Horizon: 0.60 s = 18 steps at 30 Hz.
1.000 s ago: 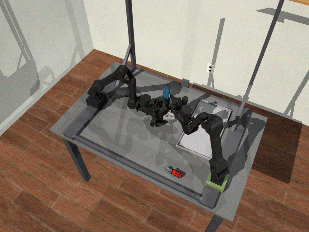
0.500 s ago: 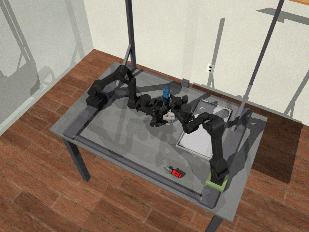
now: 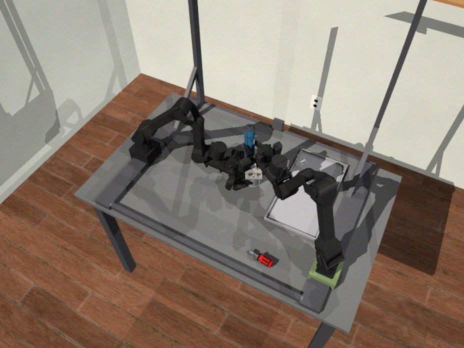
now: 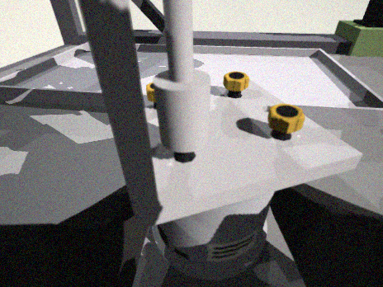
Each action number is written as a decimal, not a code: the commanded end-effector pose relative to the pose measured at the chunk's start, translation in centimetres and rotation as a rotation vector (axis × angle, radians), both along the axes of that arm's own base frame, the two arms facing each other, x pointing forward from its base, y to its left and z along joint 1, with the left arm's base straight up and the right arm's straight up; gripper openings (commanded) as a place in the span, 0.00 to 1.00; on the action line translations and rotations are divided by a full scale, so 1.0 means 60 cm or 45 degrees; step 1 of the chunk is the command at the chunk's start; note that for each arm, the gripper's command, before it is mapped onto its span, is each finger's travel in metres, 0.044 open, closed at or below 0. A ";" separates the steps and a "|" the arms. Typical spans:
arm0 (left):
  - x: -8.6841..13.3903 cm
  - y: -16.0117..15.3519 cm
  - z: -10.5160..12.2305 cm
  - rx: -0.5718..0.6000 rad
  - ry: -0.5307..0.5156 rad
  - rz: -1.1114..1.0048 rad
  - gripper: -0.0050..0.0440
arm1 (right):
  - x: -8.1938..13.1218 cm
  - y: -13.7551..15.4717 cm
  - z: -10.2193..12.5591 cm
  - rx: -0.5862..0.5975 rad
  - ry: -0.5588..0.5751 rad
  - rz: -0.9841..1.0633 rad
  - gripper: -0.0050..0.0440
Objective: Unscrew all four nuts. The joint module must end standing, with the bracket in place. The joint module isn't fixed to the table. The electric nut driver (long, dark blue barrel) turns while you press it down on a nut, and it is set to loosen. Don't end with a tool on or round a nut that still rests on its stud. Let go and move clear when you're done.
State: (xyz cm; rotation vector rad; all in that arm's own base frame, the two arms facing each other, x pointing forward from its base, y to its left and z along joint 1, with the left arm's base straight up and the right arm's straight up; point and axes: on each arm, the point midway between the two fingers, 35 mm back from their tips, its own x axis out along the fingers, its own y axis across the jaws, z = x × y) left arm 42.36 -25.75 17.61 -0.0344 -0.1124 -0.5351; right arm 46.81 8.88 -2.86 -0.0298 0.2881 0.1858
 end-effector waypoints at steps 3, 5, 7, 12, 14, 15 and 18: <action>0.011 -0.005 0.051 -0.052 -0.087 -0.005 0.43 | 0.009 0.002 0.025 0.012 -0.047 0.001 0.59; 0.010 -0.004 0.051 -0.052 -0.087 -0.004 0.43 | 0.009 0.002 0.025 0.012 -0.047 0.001 0.59; 0.009 -0.004 0.051 -0.051 -0.085 -0.004 0.43 | 0.009 0.002 0.025 0.012 -0.047 0.001 0.59; 0.003 0.000 0.063 -0.060 -0.100 -0.004 0.43 | 0.009 0.002 0.025 0.012 -0.047 0.001 0.59; 0.002 0.001 0.064 -0.060 -0.100 -0.004 0.43 | 0.009 0.002 0.025 0.012 -0.047 0.001 0.59; 0.002 0.001 0.064 -0.060 -0.100 -0.004 0.43 | 0.009 0.002 0.025 0.012 -0.047 0.001 0.59; 0.000 0.002 0.065 -0.060 -0.100 -0.004 0.43 | 0.009 0.002 0.025 0.012 -0.047 0.001 0.59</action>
